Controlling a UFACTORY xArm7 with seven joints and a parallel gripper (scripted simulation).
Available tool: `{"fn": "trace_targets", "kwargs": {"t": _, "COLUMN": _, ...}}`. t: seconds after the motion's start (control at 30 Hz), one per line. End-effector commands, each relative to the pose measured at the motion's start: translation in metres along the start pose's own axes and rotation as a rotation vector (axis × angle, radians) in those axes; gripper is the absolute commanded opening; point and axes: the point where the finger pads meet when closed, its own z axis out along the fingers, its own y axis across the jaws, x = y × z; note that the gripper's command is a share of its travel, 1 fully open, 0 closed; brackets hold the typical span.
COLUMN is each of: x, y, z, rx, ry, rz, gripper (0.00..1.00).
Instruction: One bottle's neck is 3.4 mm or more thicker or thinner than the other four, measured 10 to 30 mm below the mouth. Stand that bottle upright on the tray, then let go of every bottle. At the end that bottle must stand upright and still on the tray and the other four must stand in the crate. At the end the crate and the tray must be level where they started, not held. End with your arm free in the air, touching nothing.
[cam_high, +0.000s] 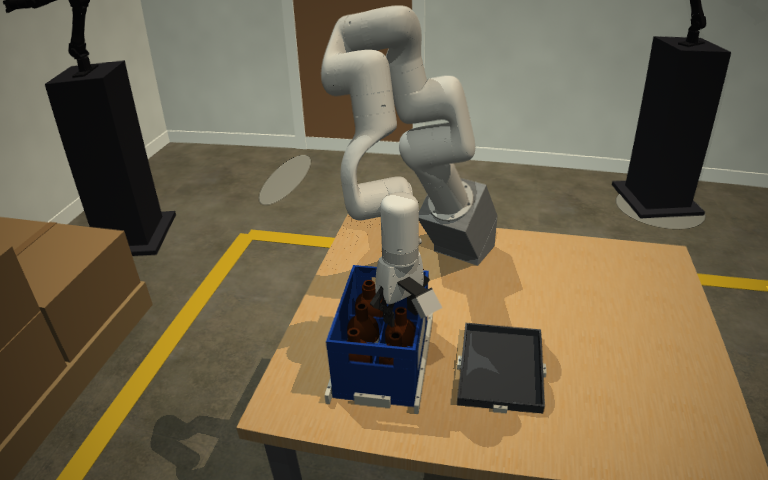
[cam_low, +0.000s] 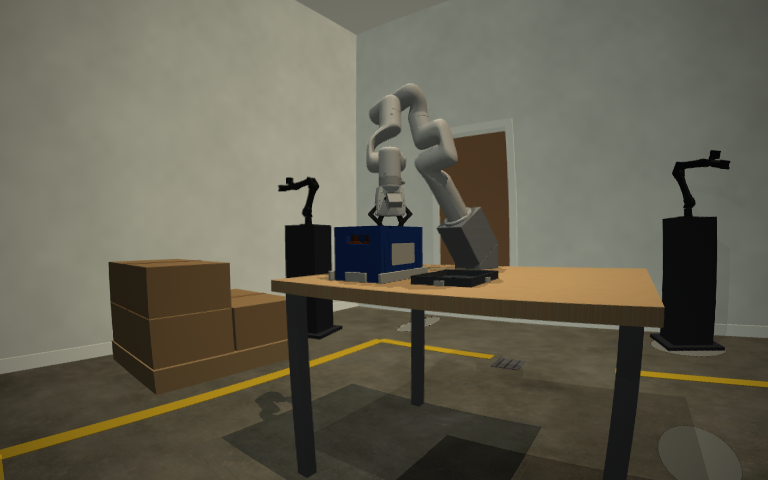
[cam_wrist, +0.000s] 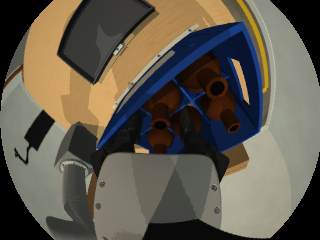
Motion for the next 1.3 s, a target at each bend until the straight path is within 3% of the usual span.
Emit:
{"fn": "trace_targets", "kwargs": {"t": 0.0, "x": 0.0007, "y": 0.0009, "z": 0.0003, "rx": -0.002, "ry": 0.002, "rz": 0.000, "gripper": 0.65}}
{"fn": "trace_targets", "kwargs": {"t": 0.6, "x": 0.0007, "y": 0.0009, "z": 0.0008, "rx": -0.002, "ry": 0.002, "rz": 0.000, "gripper": 0.65}}
{"fn": "trace_targets", "kwargs": {"t": 0.63, "x": 0.0007, "y": 0.0009, "z": 0.0008, "rx": -0.002, "ry": 0.002, "rz": 0.000, "gripper": 0.00}}
{"fn": "trace_targets", "kwargs": {"t": 1.27, "x": 0.0007, "y": 0.0009, "z": 0.0008, "rx": -0.002, "ry": 0.002, "rz": 0.000, "gripper": 0.00}}
